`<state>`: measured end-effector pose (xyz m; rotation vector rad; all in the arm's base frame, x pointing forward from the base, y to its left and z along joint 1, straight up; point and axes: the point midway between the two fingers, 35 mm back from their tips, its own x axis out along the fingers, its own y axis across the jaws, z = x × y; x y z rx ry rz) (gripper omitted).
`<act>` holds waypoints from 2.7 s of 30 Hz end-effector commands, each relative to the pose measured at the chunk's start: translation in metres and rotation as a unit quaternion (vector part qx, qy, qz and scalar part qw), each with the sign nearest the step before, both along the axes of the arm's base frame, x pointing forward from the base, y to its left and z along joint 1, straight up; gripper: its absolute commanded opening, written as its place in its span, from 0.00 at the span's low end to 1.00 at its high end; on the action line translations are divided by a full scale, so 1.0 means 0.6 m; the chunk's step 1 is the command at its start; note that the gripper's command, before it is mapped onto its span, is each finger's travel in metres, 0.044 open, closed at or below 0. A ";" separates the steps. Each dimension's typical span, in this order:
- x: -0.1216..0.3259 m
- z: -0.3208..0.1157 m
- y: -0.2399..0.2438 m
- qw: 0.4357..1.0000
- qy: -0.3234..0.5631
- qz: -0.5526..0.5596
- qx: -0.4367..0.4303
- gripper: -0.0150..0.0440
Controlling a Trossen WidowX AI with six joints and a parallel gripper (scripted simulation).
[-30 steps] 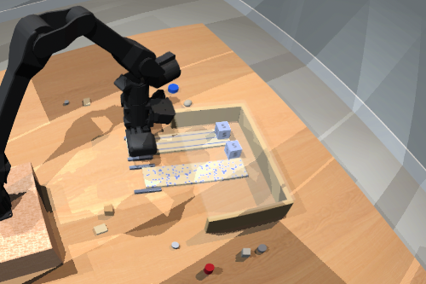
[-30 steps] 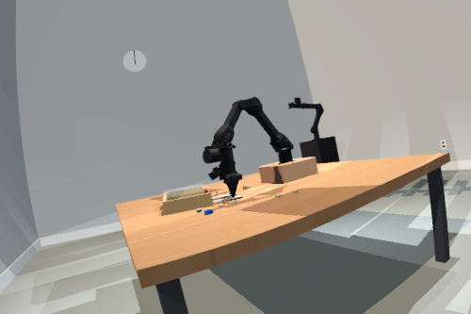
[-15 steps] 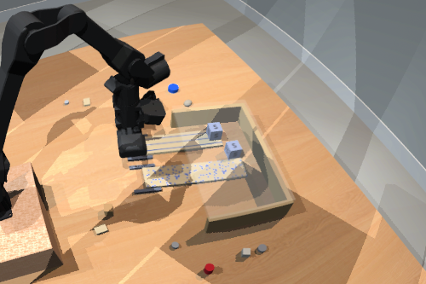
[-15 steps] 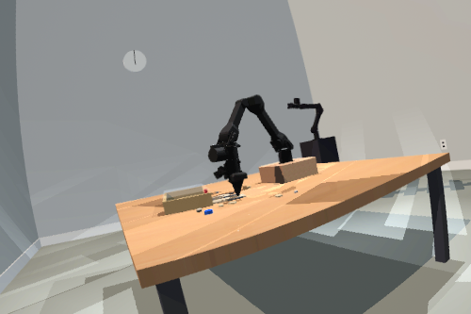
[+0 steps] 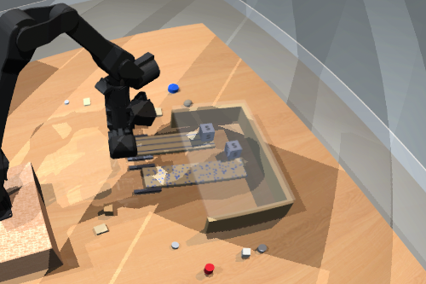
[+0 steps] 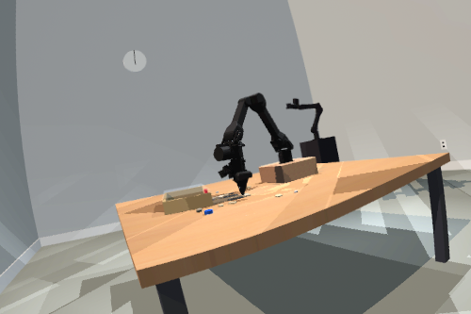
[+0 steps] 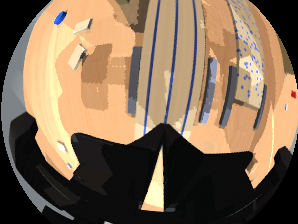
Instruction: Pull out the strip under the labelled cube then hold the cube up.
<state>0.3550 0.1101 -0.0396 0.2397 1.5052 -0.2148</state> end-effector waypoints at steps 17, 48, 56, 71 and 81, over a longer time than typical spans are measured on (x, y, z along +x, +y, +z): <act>-0.062 -0.013 0.016 1.000 0.016 0.003 -0.001 0.25; -0.130 -0.015 0.037 1.000 0.017 0.003 -0.001 0.25; -0.147 -0.016 0.042 1.000 0.018 0.003 -0.001 0.25; -0.179 -0.017 0.051 1.000 0.019 0.003 0.000 0.25; -0.201 -0.017 0.058 1.000 0.019 0.003 0.000 0.25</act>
